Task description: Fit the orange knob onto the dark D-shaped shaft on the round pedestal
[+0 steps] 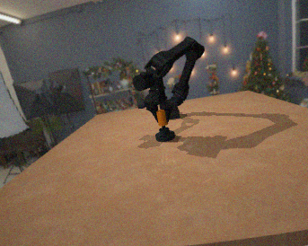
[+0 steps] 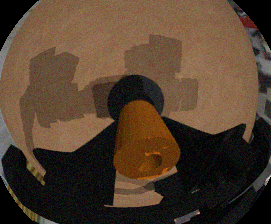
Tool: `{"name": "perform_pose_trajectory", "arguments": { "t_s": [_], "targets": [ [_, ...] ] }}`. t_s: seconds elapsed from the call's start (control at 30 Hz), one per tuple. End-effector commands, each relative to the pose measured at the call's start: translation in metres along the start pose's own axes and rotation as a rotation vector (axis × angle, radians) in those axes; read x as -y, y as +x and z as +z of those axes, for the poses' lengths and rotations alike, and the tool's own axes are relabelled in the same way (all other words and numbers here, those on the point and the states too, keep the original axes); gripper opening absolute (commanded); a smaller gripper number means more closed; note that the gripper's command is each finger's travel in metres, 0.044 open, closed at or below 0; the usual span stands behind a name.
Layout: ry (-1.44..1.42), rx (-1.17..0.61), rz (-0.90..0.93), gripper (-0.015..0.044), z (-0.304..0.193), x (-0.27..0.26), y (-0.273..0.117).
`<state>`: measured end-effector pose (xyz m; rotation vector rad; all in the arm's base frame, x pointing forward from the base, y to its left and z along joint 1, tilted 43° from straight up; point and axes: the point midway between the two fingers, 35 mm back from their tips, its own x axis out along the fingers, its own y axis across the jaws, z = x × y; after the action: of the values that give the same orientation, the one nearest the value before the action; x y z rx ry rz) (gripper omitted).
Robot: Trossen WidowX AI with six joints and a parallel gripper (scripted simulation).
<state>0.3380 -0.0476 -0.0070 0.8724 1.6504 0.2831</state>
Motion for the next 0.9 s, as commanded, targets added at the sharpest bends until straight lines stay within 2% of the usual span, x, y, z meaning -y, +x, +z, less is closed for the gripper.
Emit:
{"name": "perform_pose_trajectory", "arguments": {
  "t_s": [0.0, 0.87],
  "targets": [
    [-0.001, 0.004, -0.003, 0.0, 0.0019, -0.0004, 0.0002],
    [-0.026, 0.004, -0.003, 0.0, -0.0007, 0.0015, 0.0057]
  ]
}}
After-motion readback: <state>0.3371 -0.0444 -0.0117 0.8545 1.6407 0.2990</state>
